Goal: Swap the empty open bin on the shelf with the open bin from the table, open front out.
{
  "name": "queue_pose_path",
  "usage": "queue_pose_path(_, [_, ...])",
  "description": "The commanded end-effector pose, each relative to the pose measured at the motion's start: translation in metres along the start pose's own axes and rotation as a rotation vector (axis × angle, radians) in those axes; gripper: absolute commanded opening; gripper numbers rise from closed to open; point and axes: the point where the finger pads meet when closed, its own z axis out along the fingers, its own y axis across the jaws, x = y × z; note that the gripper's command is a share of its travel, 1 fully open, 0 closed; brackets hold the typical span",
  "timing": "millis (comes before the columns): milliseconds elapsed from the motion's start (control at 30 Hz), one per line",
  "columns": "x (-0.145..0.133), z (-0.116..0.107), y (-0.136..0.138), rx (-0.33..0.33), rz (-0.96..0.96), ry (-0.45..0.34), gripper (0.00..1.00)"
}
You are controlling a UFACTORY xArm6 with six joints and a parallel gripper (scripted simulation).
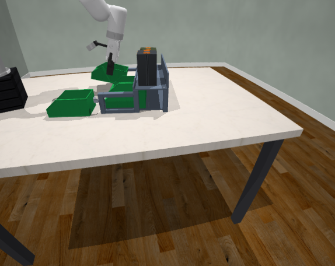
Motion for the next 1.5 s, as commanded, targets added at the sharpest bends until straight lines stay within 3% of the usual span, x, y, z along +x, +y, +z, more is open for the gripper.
queue_pose_path(0, [-0.0037, -0.0027, 0.0005, -0.001, 0.000, -0.004, 0.00])
queue_pose_path(1467, [-0.0092, -0.0040, 0.0005, -0.001, 0.000, -0.004, 0.00])
